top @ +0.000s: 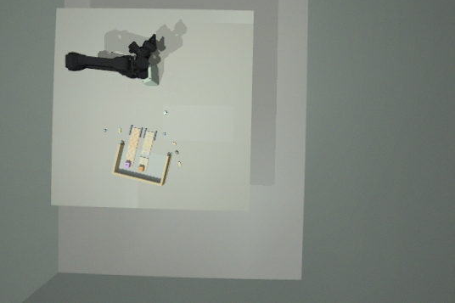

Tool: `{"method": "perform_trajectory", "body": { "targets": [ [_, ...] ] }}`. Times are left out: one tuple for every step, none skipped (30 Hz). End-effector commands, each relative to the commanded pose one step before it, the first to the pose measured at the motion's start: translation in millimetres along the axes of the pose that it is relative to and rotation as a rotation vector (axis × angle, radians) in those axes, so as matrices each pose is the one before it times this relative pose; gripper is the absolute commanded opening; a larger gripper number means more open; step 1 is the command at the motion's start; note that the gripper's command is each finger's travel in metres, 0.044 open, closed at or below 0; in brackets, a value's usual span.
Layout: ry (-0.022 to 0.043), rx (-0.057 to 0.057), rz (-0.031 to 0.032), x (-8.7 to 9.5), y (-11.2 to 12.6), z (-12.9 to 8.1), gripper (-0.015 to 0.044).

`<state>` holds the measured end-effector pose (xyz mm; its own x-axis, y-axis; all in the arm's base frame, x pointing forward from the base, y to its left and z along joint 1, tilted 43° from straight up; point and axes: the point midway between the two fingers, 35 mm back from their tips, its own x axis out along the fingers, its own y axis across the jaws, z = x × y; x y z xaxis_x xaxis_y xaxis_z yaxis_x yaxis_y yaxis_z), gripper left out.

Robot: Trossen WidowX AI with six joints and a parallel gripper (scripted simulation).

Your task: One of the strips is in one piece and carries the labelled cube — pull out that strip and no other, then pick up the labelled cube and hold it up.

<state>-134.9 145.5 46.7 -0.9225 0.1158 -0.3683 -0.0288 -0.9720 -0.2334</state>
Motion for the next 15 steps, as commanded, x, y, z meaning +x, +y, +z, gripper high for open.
{"method": "perform_trajectory", "body": {
  "targets": [
    [0.01079, 0.0046, -0.00488, -0.53, -1.27, -1.73, 0.04],
    [0.03226, 0.0142, -0.01511, -1.67, -3.86, -5.21, 0.04],
    [0.05338, 0.0246, -0.02666, -2.92, -6.62, -8.7, 0.04],
    [0.06452, 0.0317, -0.03502, -3.66, -8.45, -10.66, 0.04],
    [0.06366, 0.0334, -0.03759, -3.65, -8.9, -10.68, 0.04],
    [0.06268, 0.0352, -0.04002, -3.61, -9.33, -10.68, 0.04],
    [0.06162, 0.0369, -0.04232, -3.55, -9.76, -10.67, 0.04],
    [0.0605, 0.0387, -0.04449, -3.47, -10.18, -10.64, 0.04],
    [0.05932, 0.0404, -0.04653, -3.36, -10.59, -10.59, 0.04],
    [0.0581, 0.042, -0.04845, -3.24, -11.0, -10.52, 0.04],
    [0.05702, 0.0473, -0.05, -3.5, -11.3, -11.12, 0.04],
    [0.05597, 0.0488, -0.05133, -3.31, -11.67, -11.08, 0.04],
    [0.0549, 0.0503, -0.05254, -3.11, -12.02, -11.01, 0.04],
    [0.05385, 0.0517, -0.05367, -2.88, -12.37, -10.93, 0.04],
    [0.0528, 0.053, -0.05472, -2.63, -12.71, -10.82, 0.04]
  ]
}}
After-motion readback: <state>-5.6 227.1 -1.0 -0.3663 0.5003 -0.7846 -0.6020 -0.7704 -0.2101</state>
